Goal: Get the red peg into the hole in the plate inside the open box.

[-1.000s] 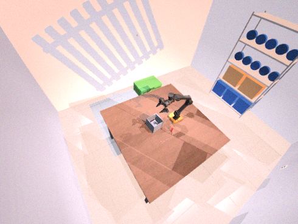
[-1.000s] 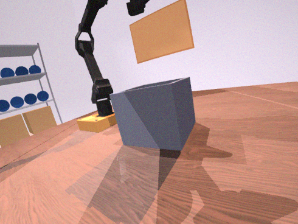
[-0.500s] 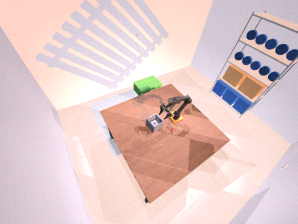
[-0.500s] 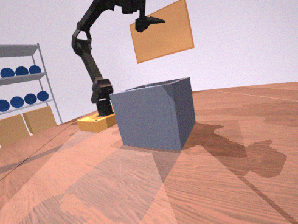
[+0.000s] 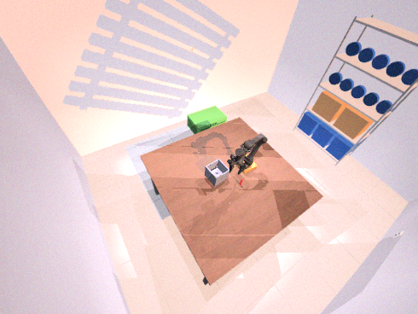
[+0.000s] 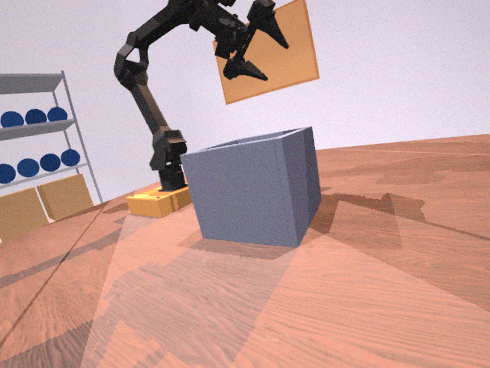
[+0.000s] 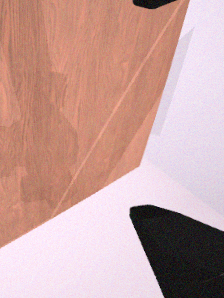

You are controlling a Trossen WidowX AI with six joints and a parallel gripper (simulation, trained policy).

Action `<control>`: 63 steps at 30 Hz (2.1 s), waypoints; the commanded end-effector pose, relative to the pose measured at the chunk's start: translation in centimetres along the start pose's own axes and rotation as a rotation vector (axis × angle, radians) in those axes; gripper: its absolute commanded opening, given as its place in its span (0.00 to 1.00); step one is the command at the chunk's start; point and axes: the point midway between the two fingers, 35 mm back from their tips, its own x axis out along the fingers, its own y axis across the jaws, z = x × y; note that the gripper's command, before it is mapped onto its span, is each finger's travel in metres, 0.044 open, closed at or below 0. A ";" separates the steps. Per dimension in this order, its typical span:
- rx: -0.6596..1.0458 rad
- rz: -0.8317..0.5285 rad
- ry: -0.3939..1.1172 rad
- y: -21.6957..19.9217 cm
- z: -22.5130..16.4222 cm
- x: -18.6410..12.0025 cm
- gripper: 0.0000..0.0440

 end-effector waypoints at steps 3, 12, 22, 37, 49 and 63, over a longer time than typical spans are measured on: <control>-0.036 -0.179 -0.034 -4.2 0.1 2.0 1.00; -0.125 -0.387 -0.102 -9.3 0.6 3.6 1.00; -0.238 -0.580 -0.192 -13.9 2.2 4.7 1.00; -0.377 -0.761 -0.285 -18.4 5.2 5.9 1.00; -0.409 -0.813 -0.319 -20.7 8.1 7.9 1.00; -0.425 -0.796 -0.350 -22.2 10.7 10.6 0.87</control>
